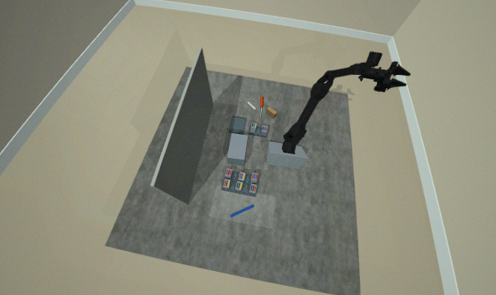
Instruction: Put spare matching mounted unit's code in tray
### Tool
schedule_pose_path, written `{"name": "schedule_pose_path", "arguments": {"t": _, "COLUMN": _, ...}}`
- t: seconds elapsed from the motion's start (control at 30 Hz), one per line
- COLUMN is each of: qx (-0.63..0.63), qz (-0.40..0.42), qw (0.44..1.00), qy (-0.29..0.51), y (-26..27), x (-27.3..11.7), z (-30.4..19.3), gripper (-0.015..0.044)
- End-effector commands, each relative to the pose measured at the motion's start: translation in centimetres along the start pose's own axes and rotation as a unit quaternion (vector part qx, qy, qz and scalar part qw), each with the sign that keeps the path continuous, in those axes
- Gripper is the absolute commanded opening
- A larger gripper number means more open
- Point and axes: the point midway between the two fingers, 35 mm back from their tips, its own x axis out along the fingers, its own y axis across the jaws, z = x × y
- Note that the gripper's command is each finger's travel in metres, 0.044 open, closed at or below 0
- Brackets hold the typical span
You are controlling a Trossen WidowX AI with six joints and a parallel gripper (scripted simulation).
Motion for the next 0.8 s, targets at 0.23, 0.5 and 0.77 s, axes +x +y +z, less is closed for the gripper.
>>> {"name": "schedule_pose_path", "arguments": {"t": 0.23, "qx": 0.003, "qz": -0.003, "qw": 1.000, "qy": -0.004, "y": -0.2, "x": -0.3, "z": 0.3, "gripper": 0.0440}}
{"name": "schedule_pose_path", "arguments": {"t": 0.5, "qx": 0.066, "qz": -0.061, "qw": 0.992, "qy": -0.089, "y": -4.1, "x": -6.7, "z": 5.8, "gripper": 0.0440}}
{"name": "schedule_pose_path", "arguments": {"t": 0.77, "qx": 0.134, "qz": -0.117, "qw": 0.962, "qy": -0.208, "y": -7.6, "x": -16.7, "z": 11.6, "gripper": 0.0440}}
